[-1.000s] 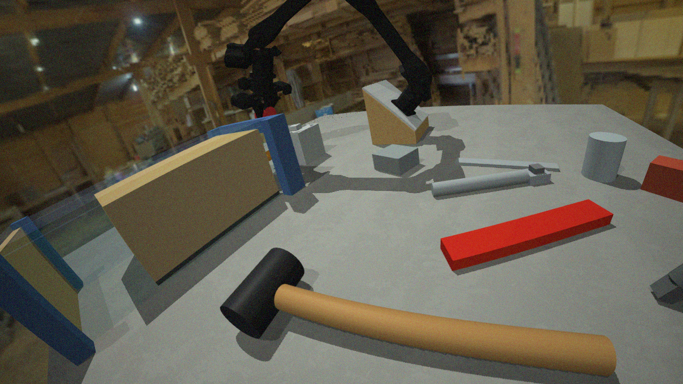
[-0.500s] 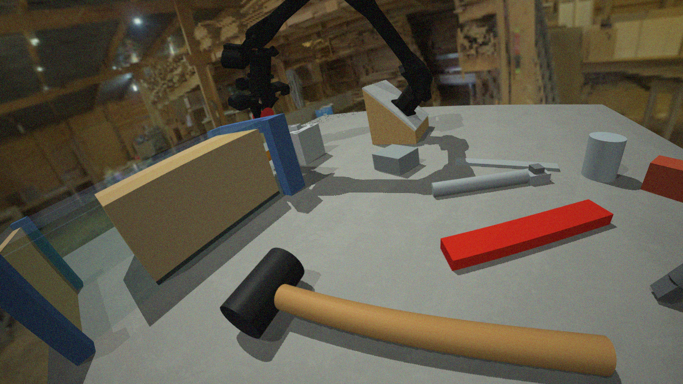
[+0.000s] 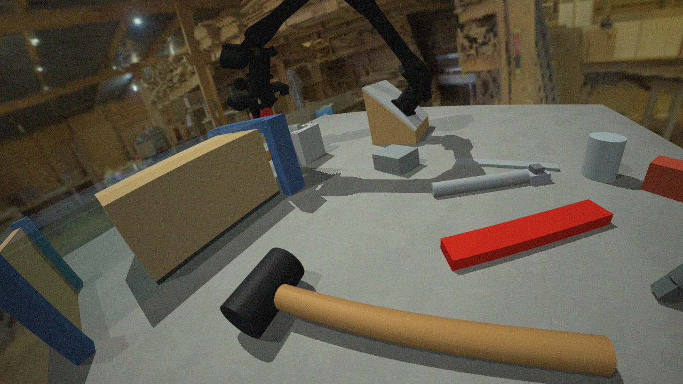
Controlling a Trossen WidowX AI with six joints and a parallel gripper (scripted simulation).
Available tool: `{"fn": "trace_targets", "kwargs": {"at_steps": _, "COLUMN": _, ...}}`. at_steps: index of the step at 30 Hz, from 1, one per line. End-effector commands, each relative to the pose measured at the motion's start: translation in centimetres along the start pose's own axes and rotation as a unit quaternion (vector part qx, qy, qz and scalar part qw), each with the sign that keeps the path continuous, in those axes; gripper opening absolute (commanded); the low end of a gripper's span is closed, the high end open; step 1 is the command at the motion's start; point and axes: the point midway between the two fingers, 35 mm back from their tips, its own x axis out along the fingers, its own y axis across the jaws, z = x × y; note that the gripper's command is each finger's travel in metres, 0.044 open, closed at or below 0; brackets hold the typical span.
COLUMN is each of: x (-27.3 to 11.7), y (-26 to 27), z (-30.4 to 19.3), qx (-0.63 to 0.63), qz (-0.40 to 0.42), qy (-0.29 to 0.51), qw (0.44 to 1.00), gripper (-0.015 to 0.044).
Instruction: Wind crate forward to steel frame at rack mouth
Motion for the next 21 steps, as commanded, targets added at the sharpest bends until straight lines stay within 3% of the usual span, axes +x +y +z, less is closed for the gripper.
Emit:
{"fn": "trace_targets", "kwargs": {"at_steps": 1, "x": -0.13, "y": 2.65, "z": -1.98, "qx": -0.021, "qz": 0.020, "qy": 0.020, "qw": 0.999, "gripper": 0.0000}}
{"fn": "trace_targets", "kwargs": {"at_steps": 21, "x": -0.19, "y": 2.81, "z": -2.09, "qx": -0.021, "qz": 0.020, "qy": 0.020, "qw": 0.999, "gripper": 0.0000}}
